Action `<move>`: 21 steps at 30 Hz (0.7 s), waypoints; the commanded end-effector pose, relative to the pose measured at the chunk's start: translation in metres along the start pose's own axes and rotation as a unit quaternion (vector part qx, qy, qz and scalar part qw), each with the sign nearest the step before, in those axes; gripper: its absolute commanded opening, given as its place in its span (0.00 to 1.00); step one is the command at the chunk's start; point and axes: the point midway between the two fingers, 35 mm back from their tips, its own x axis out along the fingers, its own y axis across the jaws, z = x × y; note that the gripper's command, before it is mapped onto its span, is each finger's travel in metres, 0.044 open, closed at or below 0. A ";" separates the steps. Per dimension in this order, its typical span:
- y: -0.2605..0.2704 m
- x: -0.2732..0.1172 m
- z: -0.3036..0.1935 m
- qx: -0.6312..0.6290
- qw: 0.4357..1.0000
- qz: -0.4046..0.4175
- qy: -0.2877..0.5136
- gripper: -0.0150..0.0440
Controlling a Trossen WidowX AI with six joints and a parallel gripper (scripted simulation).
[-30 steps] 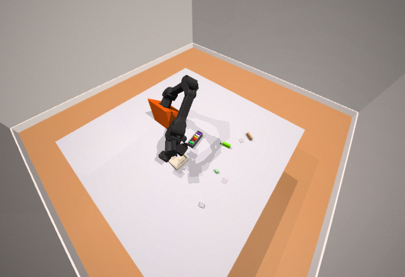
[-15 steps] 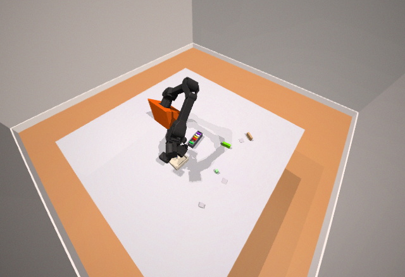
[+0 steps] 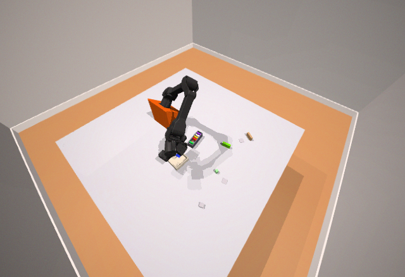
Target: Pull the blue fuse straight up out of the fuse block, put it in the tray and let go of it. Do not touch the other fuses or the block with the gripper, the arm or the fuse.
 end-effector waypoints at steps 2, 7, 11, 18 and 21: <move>-0.003 -0.026 0.003 -0.003 1.000 -0.008 -0.007 0.81; -0.003 -0.026 0.003 -0.003 1.000 -0.008 -0.007 0.81; -0.002 -0.024 0.002 -0.001 1.000 -0.005 -0.008 0.81; -0.002 -0.024 0.002 -0.001 1.000 -0.005 -0.008 0.81; -0.002 -0.024 0.002 -0.001 1.000 -0.005 -0.008 0.81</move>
